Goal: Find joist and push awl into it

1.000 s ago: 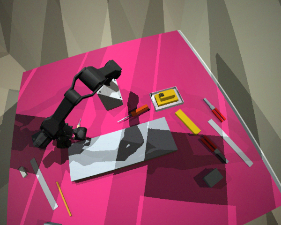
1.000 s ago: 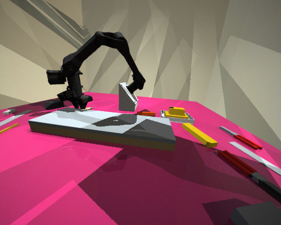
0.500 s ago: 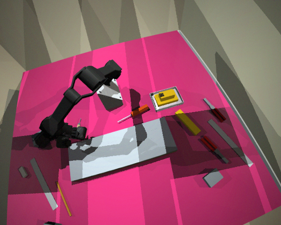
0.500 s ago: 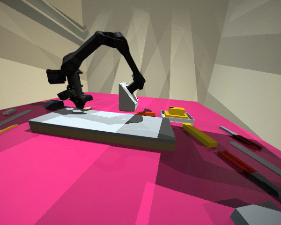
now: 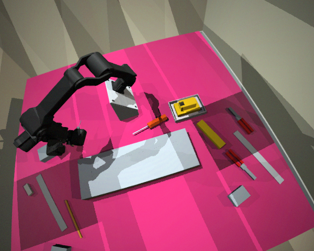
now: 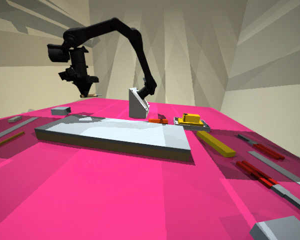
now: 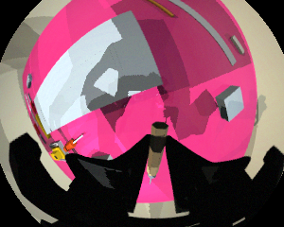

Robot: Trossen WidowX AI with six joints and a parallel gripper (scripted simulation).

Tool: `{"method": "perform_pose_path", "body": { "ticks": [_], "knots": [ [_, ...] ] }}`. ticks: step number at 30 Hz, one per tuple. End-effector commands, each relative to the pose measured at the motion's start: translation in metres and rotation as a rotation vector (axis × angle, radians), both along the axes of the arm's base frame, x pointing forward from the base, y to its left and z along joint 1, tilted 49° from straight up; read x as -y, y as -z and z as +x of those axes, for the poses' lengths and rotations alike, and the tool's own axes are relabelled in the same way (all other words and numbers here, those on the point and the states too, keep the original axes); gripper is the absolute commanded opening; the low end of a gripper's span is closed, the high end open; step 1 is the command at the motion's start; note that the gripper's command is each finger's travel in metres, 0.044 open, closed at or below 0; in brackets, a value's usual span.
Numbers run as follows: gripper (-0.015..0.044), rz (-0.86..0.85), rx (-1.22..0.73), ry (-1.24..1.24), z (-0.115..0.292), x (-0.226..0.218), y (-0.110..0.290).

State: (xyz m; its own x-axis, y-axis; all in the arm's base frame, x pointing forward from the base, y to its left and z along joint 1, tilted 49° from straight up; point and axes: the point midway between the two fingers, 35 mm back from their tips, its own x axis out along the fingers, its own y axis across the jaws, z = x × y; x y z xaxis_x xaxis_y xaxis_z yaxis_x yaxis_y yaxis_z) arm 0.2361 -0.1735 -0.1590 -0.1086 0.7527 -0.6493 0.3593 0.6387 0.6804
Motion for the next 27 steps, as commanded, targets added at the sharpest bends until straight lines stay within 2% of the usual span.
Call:
{"method": "perform_pose_path", "body": {
  "ticks": [1, 27],
  "knots": [
    [0.0000, -0.002, -0.006, -0.010, -0.002, 0.004, -0.005],
    [0.0000, -0.488, -0.163, 0.144, -0.020, 0.024, -0.030]
  ]
}}
